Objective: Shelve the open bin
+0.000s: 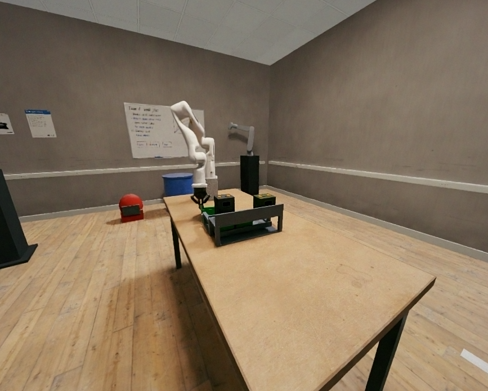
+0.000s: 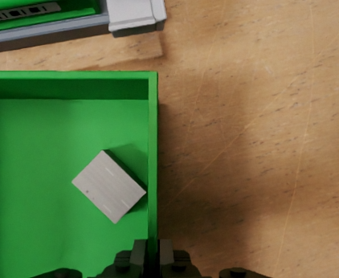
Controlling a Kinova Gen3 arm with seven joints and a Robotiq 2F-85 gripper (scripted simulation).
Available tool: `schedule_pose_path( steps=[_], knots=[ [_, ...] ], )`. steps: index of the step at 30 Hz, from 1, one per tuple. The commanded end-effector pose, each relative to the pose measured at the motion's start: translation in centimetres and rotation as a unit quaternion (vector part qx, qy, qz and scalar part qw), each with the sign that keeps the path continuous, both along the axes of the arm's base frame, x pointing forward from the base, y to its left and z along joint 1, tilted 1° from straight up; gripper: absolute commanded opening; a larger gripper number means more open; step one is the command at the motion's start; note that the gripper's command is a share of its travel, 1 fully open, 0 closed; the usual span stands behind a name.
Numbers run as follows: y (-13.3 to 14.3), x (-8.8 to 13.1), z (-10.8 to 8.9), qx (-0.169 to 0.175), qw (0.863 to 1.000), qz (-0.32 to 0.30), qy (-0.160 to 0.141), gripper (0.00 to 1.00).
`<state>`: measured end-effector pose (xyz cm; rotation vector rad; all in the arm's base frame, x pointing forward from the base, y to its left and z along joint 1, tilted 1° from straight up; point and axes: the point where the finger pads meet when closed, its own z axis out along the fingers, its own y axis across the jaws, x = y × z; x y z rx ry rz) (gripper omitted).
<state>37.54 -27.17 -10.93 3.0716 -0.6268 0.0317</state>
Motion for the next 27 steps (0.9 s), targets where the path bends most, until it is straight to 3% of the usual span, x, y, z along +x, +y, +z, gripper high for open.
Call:
schedule_pose_path(
  steps=[1, 7, 19, 27],
  knots=[
    [-0.1, 0.1, 0.1, -0.001, 1.0, 0.0, -0.001, 0.1],
    [-0.1, 0.1, 1.1, -0.001, 1.0, 0.0, -0.001, 0.1],
    [-0.1, 0.1, 1.1, -0.001, 1.0, 0.0, -0.001, 0.1],
    [0.0, 0.1, 2.5, -0.001, 1.0, 0.0, -0.001, 0.1]
  ],
)
